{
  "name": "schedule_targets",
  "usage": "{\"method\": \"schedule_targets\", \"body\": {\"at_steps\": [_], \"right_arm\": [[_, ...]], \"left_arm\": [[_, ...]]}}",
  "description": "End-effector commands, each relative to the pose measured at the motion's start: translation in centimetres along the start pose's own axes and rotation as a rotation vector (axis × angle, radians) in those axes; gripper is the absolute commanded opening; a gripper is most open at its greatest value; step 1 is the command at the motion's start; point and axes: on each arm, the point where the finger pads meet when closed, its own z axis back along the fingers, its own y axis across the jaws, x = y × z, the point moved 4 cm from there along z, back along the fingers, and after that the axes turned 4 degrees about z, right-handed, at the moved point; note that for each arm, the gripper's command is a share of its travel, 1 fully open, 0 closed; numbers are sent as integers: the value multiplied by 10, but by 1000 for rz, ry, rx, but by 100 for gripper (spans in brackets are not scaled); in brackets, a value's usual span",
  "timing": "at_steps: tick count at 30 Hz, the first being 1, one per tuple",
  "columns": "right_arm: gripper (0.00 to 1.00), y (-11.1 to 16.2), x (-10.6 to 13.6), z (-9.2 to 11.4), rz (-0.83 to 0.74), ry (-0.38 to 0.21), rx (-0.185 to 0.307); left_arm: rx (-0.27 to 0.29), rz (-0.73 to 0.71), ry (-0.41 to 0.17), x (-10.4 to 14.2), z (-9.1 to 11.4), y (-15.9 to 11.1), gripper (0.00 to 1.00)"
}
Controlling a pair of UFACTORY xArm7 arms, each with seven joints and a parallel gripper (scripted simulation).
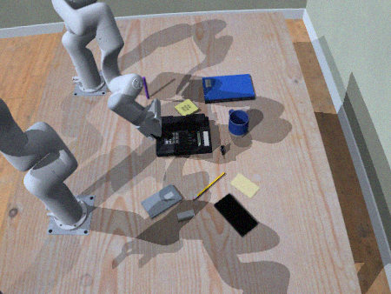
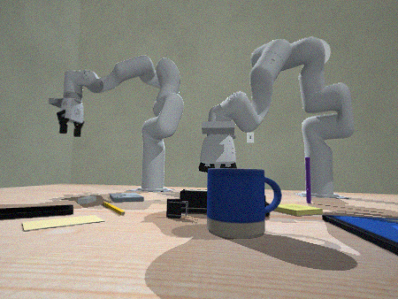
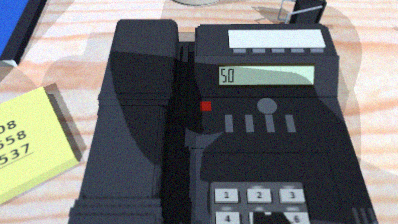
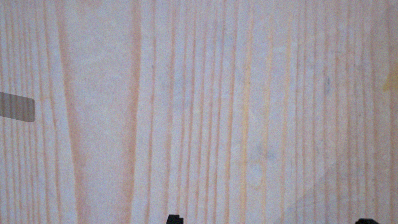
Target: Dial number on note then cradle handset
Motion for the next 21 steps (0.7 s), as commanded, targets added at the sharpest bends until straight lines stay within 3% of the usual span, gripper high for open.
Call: {"method": "schedule_targets", "body": {"at_steps": [1,21], "right_arm": [[100,0,-1,1,0,2,0],[100,0,-1,1,0,2,0]], "left_arm": [[2,1,1,0,0,1,0],[2,1,1,-7,9,1,0]]}}
